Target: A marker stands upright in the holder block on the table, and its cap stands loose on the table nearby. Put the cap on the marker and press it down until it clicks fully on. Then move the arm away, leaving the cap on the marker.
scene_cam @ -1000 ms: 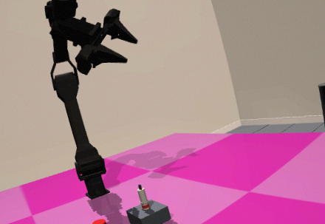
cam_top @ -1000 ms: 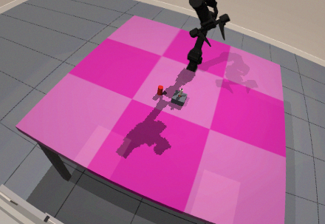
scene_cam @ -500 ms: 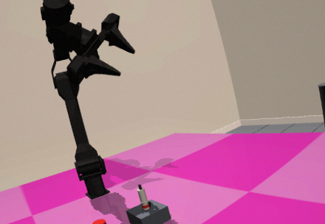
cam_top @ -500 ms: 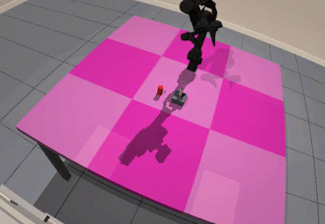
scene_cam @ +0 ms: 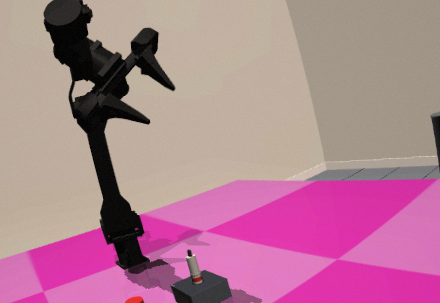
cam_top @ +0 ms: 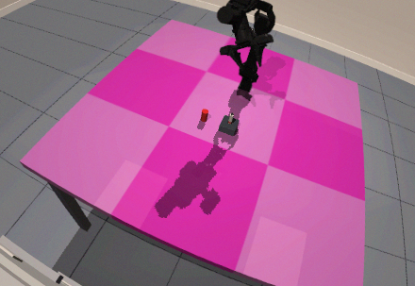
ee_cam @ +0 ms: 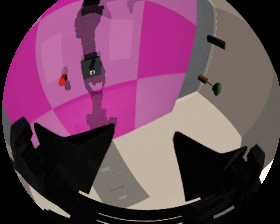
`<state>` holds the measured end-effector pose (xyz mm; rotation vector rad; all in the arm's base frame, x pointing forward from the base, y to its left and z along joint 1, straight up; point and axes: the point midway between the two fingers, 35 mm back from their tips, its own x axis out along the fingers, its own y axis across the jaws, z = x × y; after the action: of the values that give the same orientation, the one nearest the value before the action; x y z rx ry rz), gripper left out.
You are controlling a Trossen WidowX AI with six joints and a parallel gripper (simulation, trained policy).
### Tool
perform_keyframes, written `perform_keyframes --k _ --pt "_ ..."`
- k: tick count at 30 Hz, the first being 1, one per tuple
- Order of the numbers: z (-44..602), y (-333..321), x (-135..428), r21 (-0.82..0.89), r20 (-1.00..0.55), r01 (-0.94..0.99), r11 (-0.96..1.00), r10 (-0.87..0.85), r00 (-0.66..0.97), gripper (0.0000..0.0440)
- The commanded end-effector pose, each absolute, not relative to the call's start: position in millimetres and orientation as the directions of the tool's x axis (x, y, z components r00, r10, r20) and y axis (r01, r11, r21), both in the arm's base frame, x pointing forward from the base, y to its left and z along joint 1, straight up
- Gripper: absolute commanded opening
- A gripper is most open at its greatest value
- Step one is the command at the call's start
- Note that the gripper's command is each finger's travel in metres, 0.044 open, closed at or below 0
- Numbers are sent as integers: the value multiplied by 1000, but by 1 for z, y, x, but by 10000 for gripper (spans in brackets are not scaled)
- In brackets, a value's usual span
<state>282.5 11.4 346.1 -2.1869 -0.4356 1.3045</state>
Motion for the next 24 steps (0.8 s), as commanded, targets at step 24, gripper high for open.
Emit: perform_keyframes --k 24 --pt "292 -53 306 -516 -826 -243 -822 400 397 316"
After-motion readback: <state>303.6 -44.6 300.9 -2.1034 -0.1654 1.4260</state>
